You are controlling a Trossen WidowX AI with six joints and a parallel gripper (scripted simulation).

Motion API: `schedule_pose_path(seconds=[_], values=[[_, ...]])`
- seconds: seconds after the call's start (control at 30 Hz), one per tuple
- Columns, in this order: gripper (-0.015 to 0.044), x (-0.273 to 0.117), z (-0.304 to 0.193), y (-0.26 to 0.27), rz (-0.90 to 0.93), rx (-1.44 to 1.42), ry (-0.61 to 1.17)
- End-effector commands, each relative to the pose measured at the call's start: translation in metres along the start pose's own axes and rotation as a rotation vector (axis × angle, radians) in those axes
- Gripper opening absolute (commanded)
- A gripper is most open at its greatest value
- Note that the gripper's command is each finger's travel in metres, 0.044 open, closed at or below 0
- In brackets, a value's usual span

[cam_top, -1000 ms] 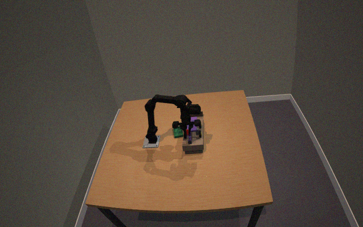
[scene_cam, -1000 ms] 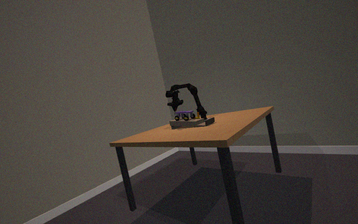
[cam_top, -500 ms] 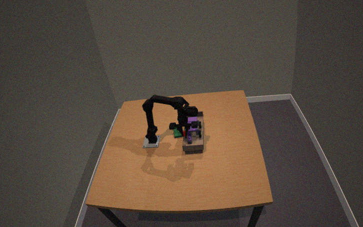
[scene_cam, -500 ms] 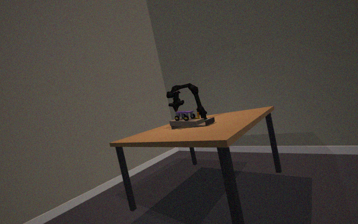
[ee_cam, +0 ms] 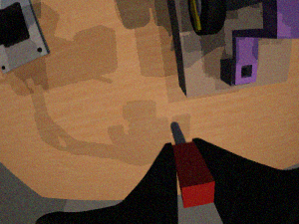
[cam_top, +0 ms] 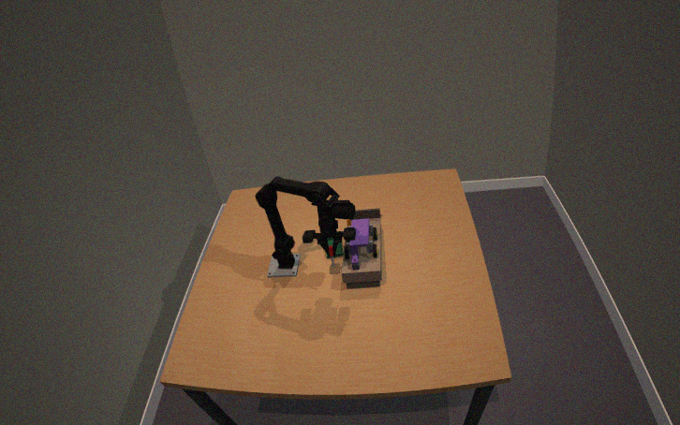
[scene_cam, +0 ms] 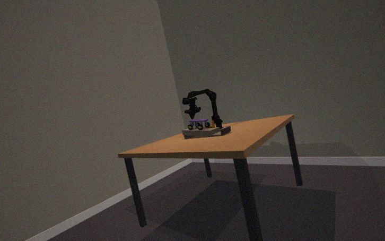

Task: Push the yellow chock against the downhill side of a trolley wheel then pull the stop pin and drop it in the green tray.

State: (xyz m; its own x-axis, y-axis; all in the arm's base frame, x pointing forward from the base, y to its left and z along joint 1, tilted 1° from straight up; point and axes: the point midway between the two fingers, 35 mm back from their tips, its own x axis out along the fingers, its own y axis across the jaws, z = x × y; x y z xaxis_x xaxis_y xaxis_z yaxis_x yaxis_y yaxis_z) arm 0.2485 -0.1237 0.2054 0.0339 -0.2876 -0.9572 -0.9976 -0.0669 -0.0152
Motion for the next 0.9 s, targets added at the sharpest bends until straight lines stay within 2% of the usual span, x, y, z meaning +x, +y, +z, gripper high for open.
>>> schedule_pose_path(seconds=[0.0, 0.17, 0.87], values=[[0.0, -0.005, 0.0, 0.009, -0.013, -0.002, 0.001], [0.0, -0.005, 0.005, 0.008, -0.013, -0.002, 0.0], [0.0, -0.007, 0.09, 0.002, -0.014, -0.002, -0.009]])
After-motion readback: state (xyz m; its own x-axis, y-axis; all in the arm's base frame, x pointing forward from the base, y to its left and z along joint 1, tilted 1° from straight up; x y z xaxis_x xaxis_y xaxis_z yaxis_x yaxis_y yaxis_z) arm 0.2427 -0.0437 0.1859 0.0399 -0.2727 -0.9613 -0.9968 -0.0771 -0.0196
